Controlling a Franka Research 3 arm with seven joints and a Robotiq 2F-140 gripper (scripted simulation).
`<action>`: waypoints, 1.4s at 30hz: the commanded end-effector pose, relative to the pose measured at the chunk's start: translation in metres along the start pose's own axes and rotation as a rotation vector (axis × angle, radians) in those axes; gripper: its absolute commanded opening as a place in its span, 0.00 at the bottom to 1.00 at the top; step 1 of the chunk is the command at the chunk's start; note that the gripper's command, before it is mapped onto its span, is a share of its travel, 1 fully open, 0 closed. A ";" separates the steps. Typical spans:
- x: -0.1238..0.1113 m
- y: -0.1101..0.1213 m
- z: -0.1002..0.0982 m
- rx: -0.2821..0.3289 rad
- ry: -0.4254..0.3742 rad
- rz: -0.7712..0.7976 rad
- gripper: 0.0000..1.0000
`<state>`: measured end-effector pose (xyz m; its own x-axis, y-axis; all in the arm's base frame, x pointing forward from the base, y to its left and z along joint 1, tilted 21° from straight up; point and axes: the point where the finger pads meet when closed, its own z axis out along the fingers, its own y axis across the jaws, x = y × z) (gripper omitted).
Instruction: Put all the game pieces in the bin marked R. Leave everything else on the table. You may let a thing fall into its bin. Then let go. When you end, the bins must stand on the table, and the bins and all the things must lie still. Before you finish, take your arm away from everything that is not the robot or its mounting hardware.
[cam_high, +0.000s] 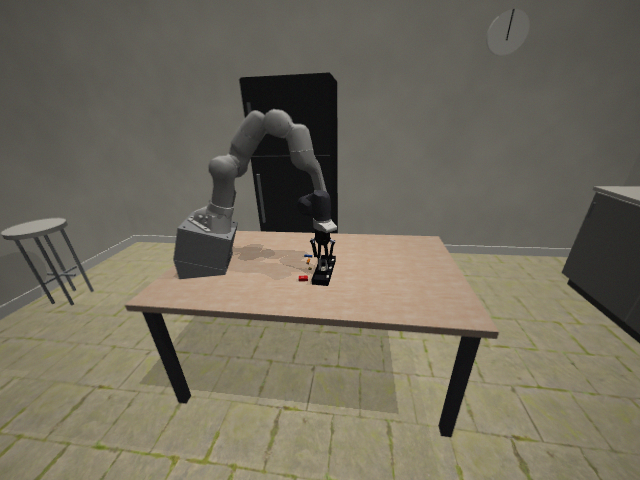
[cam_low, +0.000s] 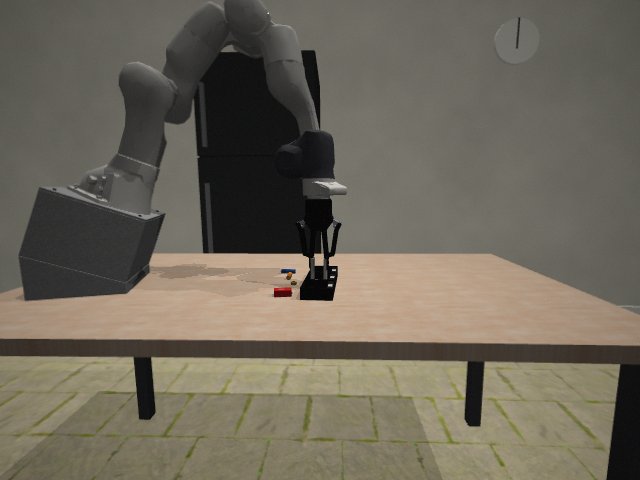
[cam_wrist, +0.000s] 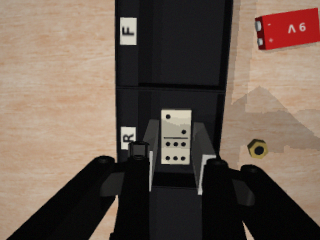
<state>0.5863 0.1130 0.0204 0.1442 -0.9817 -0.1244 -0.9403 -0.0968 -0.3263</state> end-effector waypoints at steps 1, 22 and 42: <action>0.000 0.000 0.000 0.002 0.001 -0.009 0.19; 0.000 0.000 -0.014 0.002 0.001 -0.009 0.19; 0.000 0.000 -0.037 0.002 0.001 -0.009 0.19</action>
<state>0.5784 0.1058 0.0566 0.1631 -0.9799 -0.1146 -0.9331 -0.1154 -0.3406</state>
